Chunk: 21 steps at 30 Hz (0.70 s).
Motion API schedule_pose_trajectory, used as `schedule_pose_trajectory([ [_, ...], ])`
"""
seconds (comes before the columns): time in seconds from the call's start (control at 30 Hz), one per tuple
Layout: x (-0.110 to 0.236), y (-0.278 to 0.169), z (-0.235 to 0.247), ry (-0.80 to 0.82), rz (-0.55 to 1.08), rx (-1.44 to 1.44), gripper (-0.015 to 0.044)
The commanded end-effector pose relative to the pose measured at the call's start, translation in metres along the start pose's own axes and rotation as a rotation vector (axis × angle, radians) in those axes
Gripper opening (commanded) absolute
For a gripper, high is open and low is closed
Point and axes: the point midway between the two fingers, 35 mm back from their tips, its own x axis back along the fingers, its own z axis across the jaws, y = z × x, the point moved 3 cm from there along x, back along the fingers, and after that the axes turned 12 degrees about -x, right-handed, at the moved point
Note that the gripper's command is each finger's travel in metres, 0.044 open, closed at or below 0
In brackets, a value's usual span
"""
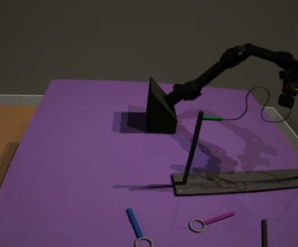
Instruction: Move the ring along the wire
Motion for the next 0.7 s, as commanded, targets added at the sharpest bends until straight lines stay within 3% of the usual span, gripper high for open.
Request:
schedule_pose_trajectory([
  [0.0, -0.0005, 0.0011, 0.0001, 0.027, 0.005, -0.052, -0.0150],
  [0.67, -0.0002, 0.0010, 0.0043, 0.162, 0.035, -0.282, -0.0150],
])
